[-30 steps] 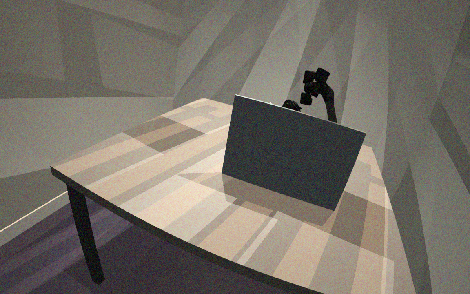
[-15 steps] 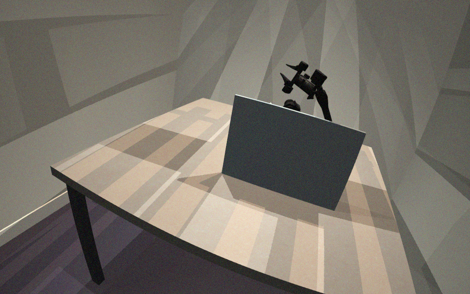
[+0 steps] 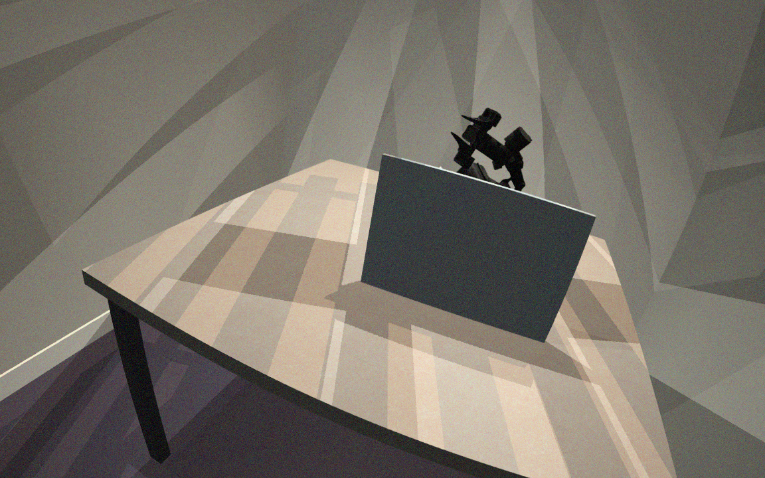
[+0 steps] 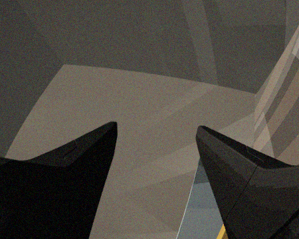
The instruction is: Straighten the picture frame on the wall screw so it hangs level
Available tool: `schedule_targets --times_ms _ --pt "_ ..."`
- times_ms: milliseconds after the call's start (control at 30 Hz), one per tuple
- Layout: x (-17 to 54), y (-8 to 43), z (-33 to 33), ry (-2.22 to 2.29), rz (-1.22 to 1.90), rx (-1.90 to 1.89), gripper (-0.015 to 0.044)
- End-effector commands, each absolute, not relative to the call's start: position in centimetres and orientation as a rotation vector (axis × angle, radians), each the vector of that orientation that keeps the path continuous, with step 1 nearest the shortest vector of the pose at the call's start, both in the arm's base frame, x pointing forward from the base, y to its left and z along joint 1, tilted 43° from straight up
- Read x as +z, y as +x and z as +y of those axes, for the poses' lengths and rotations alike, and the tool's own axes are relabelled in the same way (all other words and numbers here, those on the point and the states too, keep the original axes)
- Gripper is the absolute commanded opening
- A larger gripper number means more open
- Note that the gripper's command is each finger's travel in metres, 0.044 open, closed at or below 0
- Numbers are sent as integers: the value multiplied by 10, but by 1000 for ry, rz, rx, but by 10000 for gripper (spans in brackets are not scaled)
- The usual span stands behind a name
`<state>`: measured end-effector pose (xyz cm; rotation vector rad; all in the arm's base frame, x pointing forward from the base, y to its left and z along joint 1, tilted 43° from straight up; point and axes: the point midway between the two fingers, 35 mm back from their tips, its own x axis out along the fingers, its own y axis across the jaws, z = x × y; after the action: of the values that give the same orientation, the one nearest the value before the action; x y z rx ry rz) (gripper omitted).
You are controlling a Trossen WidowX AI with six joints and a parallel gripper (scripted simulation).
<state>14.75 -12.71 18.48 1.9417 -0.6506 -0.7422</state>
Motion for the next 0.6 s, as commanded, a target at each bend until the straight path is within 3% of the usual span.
schedule_targets --times_ms 0,333,567 --pt "185 178 -88 2101 -452 -508 260" --pt "188 204 25 2391 137 -33 260" --pt "188 204 27 2395 149 -26 260"
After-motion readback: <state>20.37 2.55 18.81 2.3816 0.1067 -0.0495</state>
